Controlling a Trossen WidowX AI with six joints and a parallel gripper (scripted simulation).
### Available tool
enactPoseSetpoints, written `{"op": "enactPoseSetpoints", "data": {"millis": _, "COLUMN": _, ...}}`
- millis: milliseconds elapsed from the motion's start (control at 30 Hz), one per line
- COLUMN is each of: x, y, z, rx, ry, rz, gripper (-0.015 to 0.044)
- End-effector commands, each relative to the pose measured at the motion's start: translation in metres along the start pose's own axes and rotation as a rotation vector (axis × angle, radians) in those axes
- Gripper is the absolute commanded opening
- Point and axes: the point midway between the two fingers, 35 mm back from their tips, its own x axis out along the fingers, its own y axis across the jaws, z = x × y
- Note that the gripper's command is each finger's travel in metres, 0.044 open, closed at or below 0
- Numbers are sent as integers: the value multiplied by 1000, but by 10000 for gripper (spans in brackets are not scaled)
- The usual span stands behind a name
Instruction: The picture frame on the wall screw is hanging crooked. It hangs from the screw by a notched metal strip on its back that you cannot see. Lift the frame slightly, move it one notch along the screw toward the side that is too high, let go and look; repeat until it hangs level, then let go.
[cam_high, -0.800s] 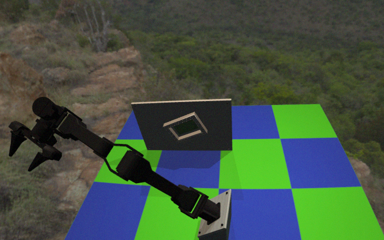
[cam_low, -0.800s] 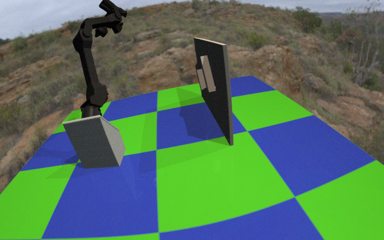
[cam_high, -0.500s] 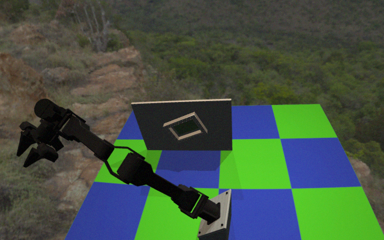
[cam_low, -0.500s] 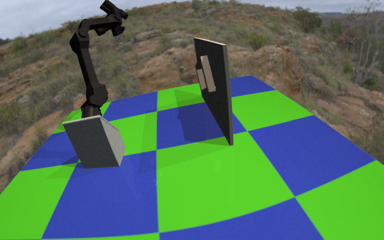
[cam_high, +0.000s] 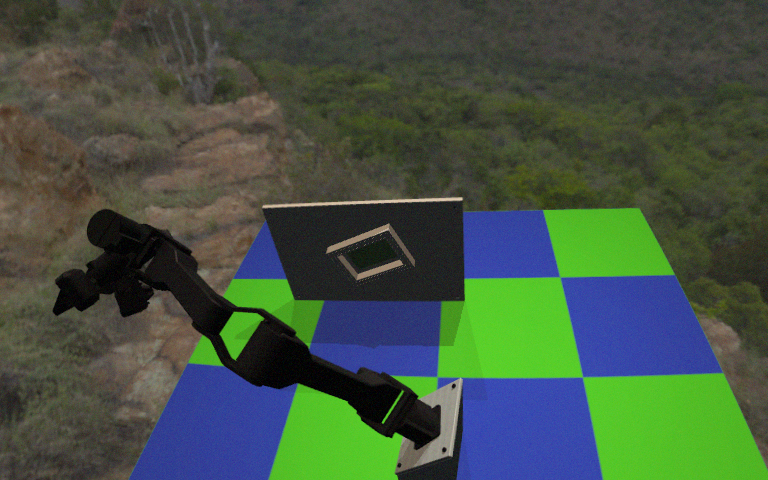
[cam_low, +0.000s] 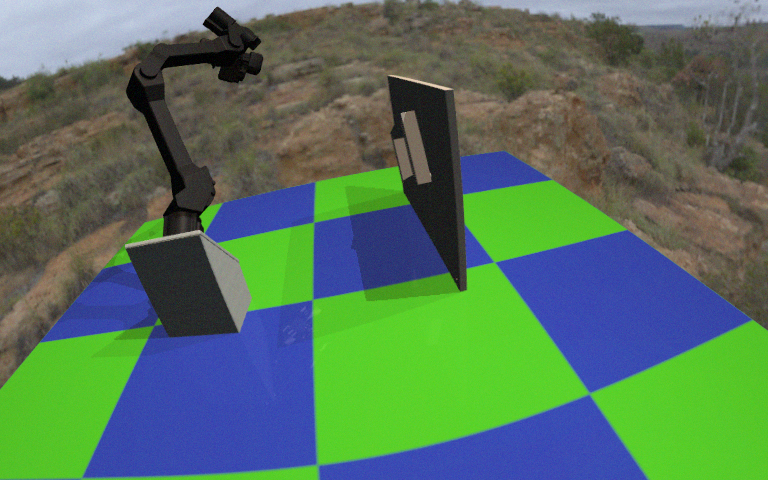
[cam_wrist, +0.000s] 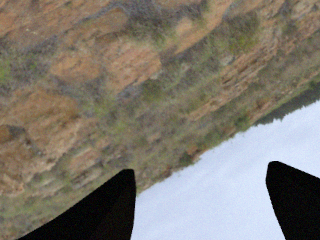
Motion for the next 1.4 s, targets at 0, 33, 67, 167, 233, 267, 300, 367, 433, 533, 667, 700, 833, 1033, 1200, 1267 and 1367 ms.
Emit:
{"op": "enactPoseSetpoints", "data": {"millis": 0, "x": -39, "y": 65, "z": 20, "rx": 932, "ry": 358, "rz": 237, "gripper": 260}}
{"op": "enactPoseSetpoints", "data": {"millis": 33, "x": -42, "y": 68, "z": 22, "rx": 972, "ry": 380, "rz": 242, "gripper": 260}}
{"op": "enactPoseSetpoints", "data": {"millis": 67, "x": -45, "y": 71, "z": 23, "rx": 1012, "ry": 403, "rz": 247, "gripper": 260}}
{"op": "enactPoseSetpoints", "data": {"millis": 167, "x": -53, "y": 79, "z": 27, "rx": 1131, "ry": 475, "rz": 257, "gripper": 260}}
{"op": "enactPoseSetpoints", "data": {"millis": 233, "x": -59, "y": 85, "z": 31, "rx": 1212, "ry": 526, "rz": 260, "gripper": 260}}
{"op": "enactPoseSetpoints", "data": {"millis": 267, "x": -62, "y": 88, "z": 32, "rx": 1251, "ry": 552, "rz": 261, "gripper": 260}}
{"op": "enactPoseSetpoints", "data": {"millis": 300, "x": -65, "y": 91, "z": 34, "rx": 1291, "ry": 578, "rz": 261, "gripper": 260}}
{"op": "enactPoseSetpoints", "data": {"millis": 367, "x": -71, "y": 96, "z": 38, "rx": 1369, "ry": 634, "rz": 258, "gripper": 260}}
{"op": "enactPoseSetpoints", "data": {"millis": 433, "x": -78, "y": 102, "z": 41, "rx": 1447, "ry": 691, "rz": 252, "gripper": 260}}
{"op": "enactPoseSetpoints", "data": {"millis": 533, "x": -88, "y": 109, "z": 47, "rx": 1560, "ry": 783, "rz": 236, "gripper": 260}}
{"op": "enactPoseSetpoints", "data": {"millis": 667, "x": -104, "y": 119, "z": 56, "rx": 1706, "ry": 913, "rz": 201, "gripper": 260}}
{"op": "enactPoseSetpoints", "data": {"millis": 700, "x": -108, "y": 122, "z": 59, "rx": 1742, "ry": 947, "rz": 190, "gripper": 260}}
{"op": "enactPoseSetpoints", "data": {"millis": 833, "x": -125, "y": 131, "z": 68, "rx": 1876, "ry": 1088, "rz": 131, "gripper": 260}}
{"op": "enactPoseSetpoints", "data": {"millis": 1033, "x": -152, "y": 143, "z": 85, "rx": 2056, "ry": 1313, "rz": 2, "gripper": 260}}
{"op": "enactPoseSetpoints", "data": {"millis": 1200, "x": -177, "y": 151, "z": 100, "rx": 2177, "ry": 1507, "rz": -150, "gripper": 260}}
{"op": "enactPoseSetpoints", "data": {"millis": 1267, "x": -187, "y": 153, "z": 107, "rx": 2218, "ry": 1585, "rz": -223, "gripper": 260}}
{"op": "enactPoseSetpoints", "data": {"millis": 1367, "x": -203, "y": 157, "z": 117, "rx": 2267, "ry": 1700, "rz": -346, "gripper": 260}}
